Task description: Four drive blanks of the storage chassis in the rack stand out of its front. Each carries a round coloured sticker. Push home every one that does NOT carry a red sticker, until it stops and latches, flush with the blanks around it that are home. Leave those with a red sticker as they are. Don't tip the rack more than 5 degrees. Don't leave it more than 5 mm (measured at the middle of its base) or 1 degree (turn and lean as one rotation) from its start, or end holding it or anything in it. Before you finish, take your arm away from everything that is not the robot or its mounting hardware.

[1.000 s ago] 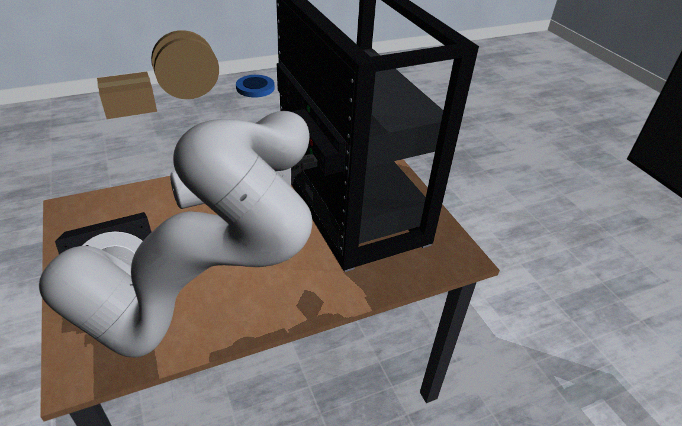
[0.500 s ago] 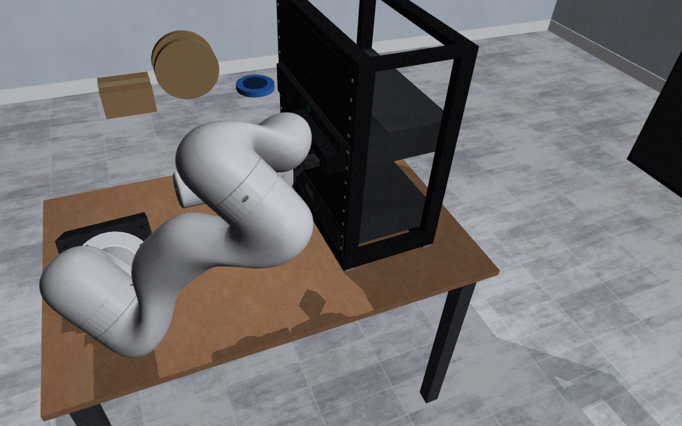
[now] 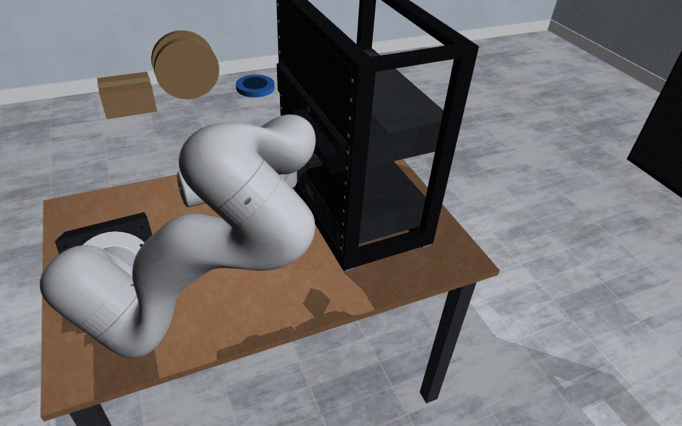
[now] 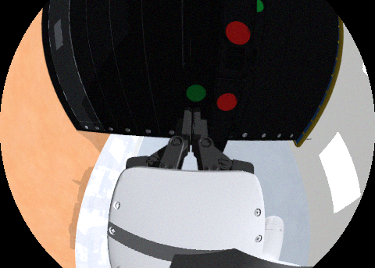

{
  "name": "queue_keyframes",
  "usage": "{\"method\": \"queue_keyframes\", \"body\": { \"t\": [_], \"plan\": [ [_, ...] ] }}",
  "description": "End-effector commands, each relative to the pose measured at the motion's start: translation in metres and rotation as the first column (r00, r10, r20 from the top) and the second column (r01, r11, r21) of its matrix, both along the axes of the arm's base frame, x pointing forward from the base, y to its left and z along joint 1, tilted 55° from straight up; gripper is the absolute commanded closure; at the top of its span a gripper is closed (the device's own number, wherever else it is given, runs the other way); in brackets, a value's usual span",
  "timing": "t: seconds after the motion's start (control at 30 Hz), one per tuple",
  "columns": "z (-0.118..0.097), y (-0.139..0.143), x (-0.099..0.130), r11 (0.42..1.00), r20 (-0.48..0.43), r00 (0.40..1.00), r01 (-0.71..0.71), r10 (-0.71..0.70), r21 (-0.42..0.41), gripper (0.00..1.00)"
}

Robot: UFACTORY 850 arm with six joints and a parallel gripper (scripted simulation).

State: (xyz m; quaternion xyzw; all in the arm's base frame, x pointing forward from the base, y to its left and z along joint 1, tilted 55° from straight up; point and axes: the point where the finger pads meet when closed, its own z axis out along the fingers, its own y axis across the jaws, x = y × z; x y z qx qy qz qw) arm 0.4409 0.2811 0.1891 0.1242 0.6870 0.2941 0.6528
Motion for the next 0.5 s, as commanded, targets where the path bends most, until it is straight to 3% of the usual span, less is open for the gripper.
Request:
{"method": "queue_keyframes", "body": {
  "t": [0.0, 0.47],
  "plan": [
    [0.0003, 0.0008, 0.0007, 1.0, 0.001, 1.0, -0.001, 0.001, 0.001, 1.0],
    [0.0005, 0.0032, 0.0099, 1.0, 0.001, 1.0, -0.001, 0.001, 0.001, 1.0]
  ]
}}
